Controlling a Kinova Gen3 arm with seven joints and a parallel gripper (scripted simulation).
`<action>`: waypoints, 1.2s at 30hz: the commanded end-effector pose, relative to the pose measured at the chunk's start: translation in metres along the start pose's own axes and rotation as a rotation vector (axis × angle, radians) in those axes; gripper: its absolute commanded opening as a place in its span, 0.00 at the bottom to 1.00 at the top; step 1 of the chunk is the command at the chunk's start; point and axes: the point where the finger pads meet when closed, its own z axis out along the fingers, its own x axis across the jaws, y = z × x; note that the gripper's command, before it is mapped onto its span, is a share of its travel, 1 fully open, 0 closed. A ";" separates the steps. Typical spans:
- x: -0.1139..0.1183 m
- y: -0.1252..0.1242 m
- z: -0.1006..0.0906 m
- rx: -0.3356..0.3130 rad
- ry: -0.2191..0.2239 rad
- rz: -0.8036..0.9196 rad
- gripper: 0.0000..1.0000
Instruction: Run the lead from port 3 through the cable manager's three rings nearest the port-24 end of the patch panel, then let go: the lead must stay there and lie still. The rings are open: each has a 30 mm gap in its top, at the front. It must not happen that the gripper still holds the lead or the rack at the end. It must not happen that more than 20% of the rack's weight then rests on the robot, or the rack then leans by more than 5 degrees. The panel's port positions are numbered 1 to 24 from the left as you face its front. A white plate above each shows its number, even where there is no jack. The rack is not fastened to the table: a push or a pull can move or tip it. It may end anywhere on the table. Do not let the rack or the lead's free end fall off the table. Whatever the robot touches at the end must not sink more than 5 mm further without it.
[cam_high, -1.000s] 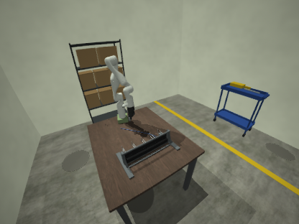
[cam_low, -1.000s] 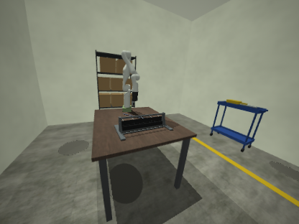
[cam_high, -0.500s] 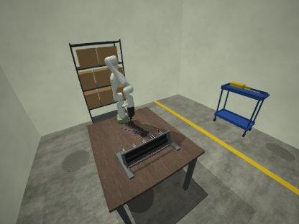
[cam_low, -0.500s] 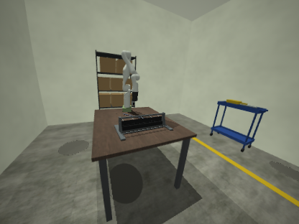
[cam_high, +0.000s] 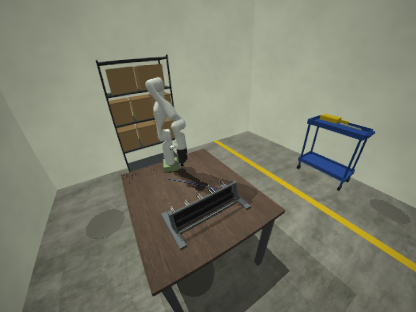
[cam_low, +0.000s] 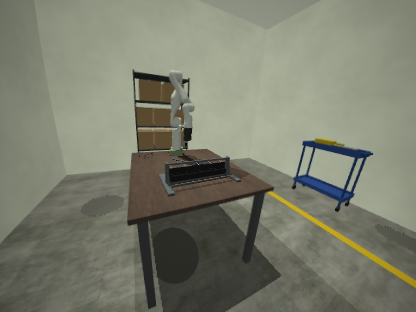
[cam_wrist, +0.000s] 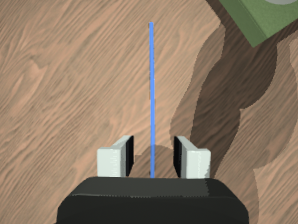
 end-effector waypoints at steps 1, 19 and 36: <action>0.000 0.001 0.000 -0.006 -0.005 -0.015 0.67; 0.000 0.002 0.017 -0.010 -0.003 -0.016 0.67; 0.000 0.001 0.052 -0.011 -0.001 -0.017 0.67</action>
